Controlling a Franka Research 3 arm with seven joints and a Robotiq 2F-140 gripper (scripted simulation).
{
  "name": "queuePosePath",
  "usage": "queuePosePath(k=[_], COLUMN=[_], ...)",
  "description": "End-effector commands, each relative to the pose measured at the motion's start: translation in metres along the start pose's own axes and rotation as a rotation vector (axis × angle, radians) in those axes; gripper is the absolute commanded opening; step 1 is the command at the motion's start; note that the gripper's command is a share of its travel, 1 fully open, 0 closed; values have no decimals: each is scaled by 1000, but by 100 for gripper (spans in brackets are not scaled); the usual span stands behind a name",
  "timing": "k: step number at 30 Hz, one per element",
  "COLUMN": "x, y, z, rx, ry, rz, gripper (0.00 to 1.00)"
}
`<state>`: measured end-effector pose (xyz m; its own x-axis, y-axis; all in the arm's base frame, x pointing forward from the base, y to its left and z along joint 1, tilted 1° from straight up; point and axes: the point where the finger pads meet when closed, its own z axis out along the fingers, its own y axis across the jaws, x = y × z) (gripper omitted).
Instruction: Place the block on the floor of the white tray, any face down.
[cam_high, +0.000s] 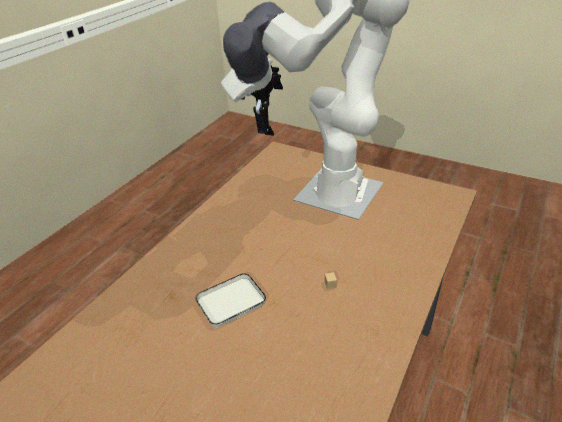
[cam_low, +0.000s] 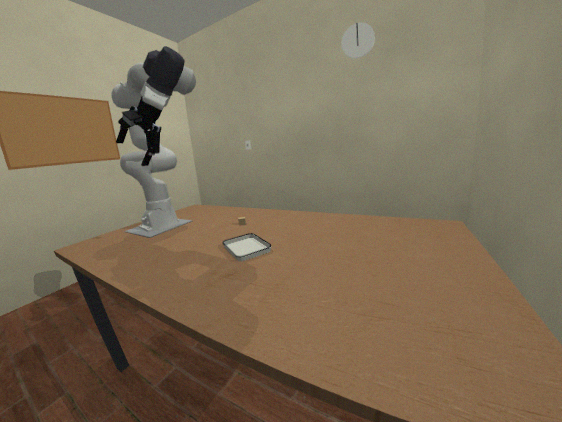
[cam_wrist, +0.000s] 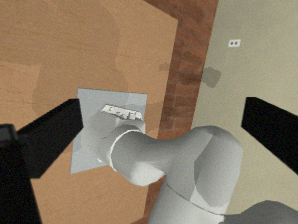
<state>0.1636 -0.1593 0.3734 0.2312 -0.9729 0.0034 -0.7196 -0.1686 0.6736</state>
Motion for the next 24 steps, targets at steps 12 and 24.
queuePosePath(k=[12, 24], x=[0, -7], y=[0, -88], z=[0, -4], rx=[0, 97], ry=[0, 89], rz=[0, -321], gripper=[100, 39])
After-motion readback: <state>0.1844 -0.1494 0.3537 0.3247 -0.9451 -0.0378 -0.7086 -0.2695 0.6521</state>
